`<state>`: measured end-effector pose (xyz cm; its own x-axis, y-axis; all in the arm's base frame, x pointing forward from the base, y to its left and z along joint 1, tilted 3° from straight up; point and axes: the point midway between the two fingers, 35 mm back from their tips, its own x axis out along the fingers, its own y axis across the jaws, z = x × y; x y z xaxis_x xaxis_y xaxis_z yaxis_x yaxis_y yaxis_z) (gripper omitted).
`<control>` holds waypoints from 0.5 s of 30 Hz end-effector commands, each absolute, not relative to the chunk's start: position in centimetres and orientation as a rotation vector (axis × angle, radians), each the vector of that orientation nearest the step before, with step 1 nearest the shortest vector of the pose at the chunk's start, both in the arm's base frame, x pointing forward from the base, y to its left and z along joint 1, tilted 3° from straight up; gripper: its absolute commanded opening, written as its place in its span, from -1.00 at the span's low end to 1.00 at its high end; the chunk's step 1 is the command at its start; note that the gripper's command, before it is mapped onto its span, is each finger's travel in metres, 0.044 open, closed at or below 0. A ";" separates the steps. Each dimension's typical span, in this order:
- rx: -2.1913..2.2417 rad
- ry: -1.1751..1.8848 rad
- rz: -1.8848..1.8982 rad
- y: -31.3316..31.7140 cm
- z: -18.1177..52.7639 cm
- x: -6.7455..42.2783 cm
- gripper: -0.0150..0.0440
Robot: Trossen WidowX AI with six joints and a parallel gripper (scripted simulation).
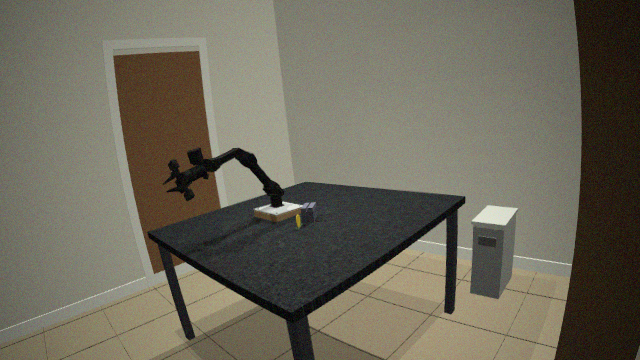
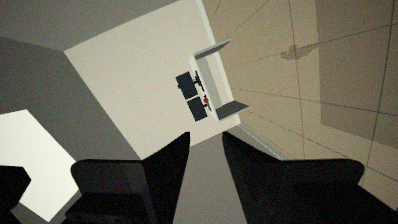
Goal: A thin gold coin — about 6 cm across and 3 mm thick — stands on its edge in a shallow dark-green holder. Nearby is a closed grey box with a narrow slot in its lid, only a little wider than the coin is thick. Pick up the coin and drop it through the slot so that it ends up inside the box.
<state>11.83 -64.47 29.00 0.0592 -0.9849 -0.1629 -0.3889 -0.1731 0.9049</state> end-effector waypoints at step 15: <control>1.504 0.049 -1.322 -43.0 18.7 33.1 0.05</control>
<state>30.90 -47.82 20.18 0.3619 -0.6746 -0.6434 0.4575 -0.4728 0.7531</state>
